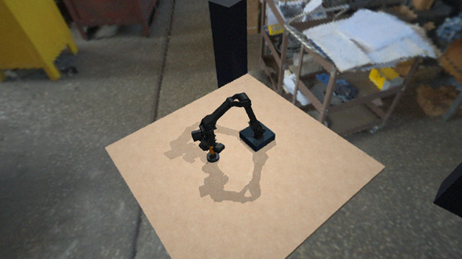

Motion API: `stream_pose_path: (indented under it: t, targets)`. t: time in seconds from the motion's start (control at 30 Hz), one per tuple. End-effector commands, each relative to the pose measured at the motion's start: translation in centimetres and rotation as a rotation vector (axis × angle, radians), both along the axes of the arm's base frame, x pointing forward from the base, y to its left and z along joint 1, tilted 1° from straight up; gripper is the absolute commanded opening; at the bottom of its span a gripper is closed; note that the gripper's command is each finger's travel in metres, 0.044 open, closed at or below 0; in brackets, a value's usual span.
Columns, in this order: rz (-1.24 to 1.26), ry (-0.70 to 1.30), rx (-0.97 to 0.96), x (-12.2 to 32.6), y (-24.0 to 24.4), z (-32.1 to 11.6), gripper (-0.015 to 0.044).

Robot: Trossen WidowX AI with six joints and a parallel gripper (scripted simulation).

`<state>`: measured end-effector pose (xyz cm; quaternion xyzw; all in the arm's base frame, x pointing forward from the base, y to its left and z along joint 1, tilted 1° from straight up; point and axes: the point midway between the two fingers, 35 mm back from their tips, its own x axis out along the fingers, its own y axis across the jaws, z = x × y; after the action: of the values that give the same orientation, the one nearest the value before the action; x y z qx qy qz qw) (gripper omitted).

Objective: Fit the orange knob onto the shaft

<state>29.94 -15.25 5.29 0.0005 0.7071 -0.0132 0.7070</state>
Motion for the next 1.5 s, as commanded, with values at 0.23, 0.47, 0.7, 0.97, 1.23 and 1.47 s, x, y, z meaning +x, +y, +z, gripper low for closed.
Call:
stream_pose_path:
  t: [0.23,0.47,0.7,0.97,1.23,1.47]
  targets:
    - [0.004,-0.009,-0.006,0.64,-0.37,0.11,0.0]
    - [0.004,-0.009,-0.006,0.71,-0.41,-0.03,0.0]
    - [0.004,-0.009,-0.006,0.7,-0.4,0.04,0.0]
    - [0.058,-0.008,-0.006,0.52,-0.29,0.45,0.0]
    - [0.214,-0.004,-0.007,0.08,-0.08,0.22,0.0]
    - [0.214,-0.004,-0.007,0.07,-0.08,-0.03,0.0]
